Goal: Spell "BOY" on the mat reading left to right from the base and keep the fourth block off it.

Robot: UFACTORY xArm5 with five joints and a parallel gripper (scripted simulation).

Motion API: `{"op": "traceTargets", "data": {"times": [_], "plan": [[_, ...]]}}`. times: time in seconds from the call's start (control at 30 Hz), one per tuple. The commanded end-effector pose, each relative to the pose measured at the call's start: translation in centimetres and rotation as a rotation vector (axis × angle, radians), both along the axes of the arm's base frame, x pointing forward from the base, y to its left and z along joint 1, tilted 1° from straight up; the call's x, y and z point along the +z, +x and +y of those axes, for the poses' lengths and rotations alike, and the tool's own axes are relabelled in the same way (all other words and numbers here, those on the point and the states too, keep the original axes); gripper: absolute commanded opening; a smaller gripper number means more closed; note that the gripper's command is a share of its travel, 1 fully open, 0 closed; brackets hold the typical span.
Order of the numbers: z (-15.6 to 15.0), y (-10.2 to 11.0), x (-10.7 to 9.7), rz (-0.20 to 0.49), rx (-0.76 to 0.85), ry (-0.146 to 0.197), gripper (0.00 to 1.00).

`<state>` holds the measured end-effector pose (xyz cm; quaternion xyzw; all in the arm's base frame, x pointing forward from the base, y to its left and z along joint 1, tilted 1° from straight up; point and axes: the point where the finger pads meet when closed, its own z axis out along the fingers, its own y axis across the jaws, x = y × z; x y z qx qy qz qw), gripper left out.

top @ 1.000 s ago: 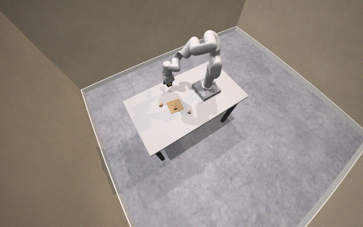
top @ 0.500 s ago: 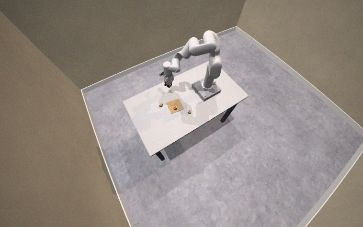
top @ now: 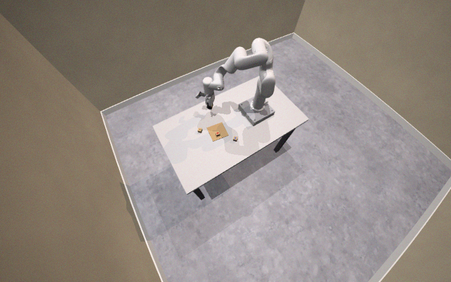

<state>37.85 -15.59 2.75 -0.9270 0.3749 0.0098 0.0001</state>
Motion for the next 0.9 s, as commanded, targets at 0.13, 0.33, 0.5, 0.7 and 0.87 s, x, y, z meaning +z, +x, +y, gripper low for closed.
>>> {"op": "traceTargets", "data": {"times": [0.13, 0.33, 0.5, 0.7, 0.87], "plan": [[-0.01, 0.08, -0.29, -0.005, 0.242, 0.003, 0.27], [0.01, 0.06, -0.46, -0.006, 0.344, 0.004, 0.27], [0.01, 0.06, -0.49, -0.006, 0.359, 0.004, 0.27], [0.01, 0.06, -0.51, -0.013, 0.361, 0.000, 0.27], [-0.02, 0.05, -0.59, -0.072, 0.362, -0.038, 0.27]]}}
